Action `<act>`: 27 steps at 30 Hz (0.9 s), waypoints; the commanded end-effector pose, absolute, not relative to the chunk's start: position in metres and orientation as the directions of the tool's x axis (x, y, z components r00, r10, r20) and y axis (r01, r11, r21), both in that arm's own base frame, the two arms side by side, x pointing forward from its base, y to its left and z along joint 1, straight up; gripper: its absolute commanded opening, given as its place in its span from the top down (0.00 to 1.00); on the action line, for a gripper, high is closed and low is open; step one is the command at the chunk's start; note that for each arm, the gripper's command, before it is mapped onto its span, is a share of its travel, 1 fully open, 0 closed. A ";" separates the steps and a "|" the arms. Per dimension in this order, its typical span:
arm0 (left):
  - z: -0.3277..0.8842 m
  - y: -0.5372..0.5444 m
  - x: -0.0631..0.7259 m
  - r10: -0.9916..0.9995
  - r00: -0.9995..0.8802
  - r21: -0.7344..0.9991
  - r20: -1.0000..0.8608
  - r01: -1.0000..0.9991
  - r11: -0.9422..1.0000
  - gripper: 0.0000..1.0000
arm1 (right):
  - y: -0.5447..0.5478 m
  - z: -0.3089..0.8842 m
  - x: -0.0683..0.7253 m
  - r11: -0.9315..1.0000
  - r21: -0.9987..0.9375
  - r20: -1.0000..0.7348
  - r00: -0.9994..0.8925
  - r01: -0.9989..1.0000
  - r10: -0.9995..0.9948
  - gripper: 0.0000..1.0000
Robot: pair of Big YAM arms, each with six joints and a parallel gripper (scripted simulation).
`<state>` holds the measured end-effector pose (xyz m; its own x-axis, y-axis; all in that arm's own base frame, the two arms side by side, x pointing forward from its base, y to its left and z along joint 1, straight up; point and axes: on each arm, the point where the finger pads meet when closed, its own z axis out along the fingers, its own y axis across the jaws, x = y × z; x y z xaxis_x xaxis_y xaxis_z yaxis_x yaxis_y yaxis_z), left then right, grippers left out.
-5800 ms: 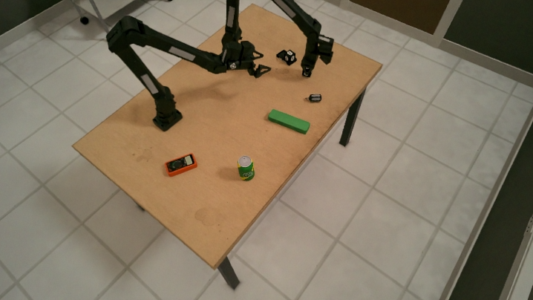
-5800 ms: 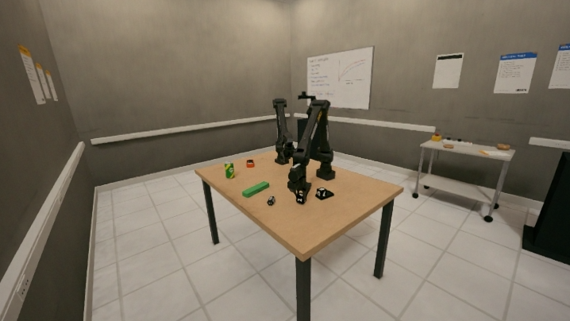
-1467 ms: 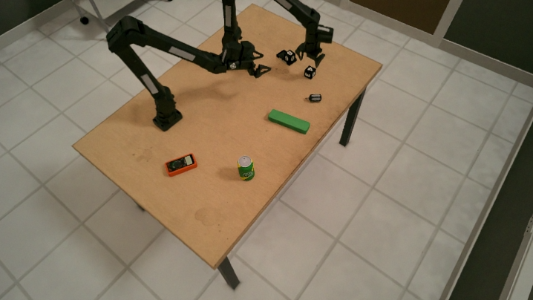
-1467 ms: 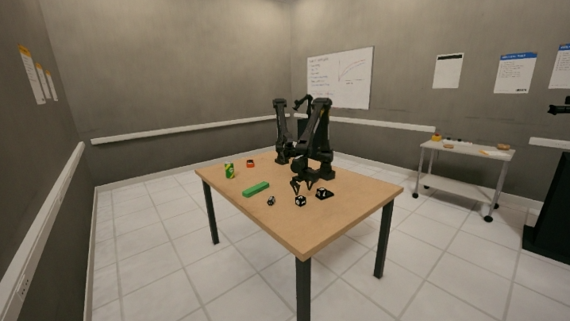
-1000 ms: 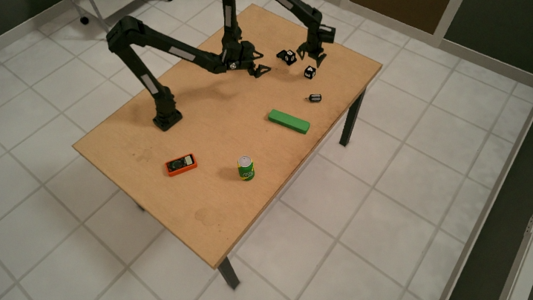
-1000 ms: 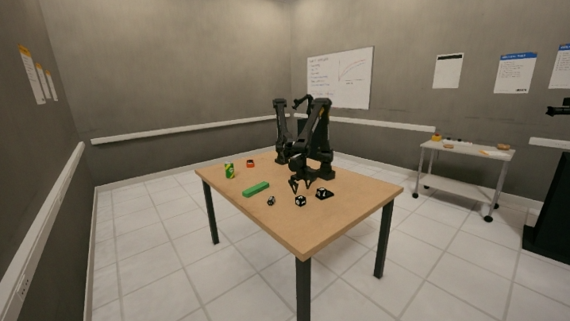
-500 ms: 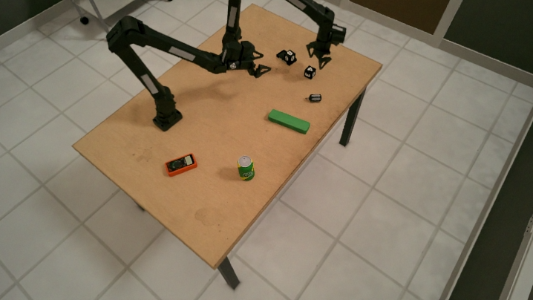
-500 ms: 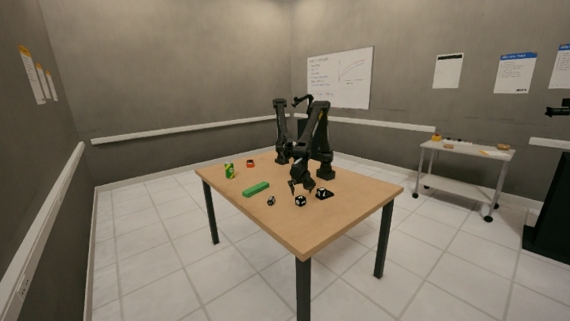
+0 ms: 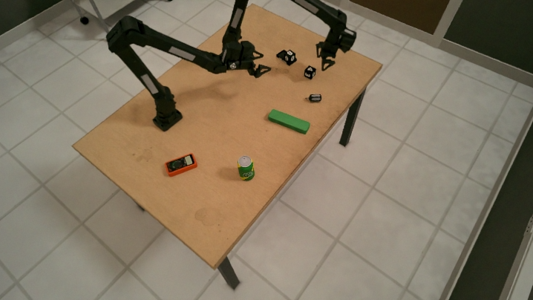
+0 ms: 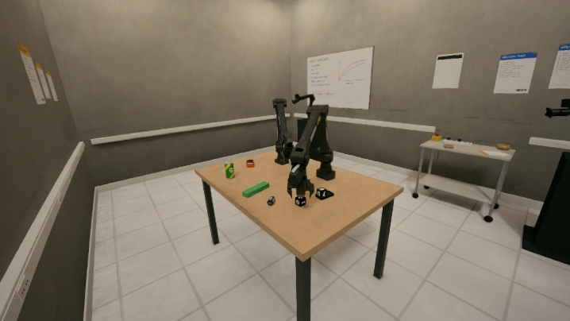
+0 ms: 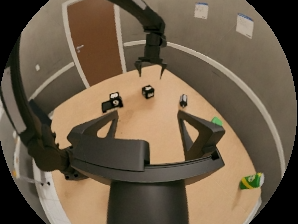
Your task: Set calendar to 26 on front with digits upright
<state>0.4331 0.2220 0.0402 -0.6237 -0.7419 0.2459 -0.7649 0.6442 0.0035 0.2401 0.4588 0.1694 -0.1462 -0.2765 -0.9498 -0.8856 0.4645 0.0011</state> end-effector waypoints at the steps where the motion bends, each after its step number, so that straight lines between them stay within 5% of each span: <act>1: 0.044 0.232 0.444 -0.735 -0.634 -0.001 0.240 -0.757 0.653 0.00 | 0.471 0.189 0.246 0.463 0.000 -0.963 -0.125 -0.887 -0.239 0.00; 14: 0.044 0.223 0.438 -0.659 -0.725 -0.044 0.200 -0.679 0.733 0.00 | 0.470 0.197 0.240 0.455 0.000 -0.966 -0.118 -0.890 -0.230 0.00; 27: 0.037 0.200 0.440 -0.231 -0.958 -0.125 -0.171 -0.211 0.969 0.00 | 0.442 0.214 0.218 0.442 0.000 -0.960 -0.124 -0.897 -0.252 0.00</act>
<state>0.4331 0.2022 0.0290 -0.9181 -0.3931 -0.0500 -0.3836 0.9133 -0.1368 0.2259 0.4444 0.2132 -0.1223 -0.2376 -0.9636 -0.8910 0.4539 0.0012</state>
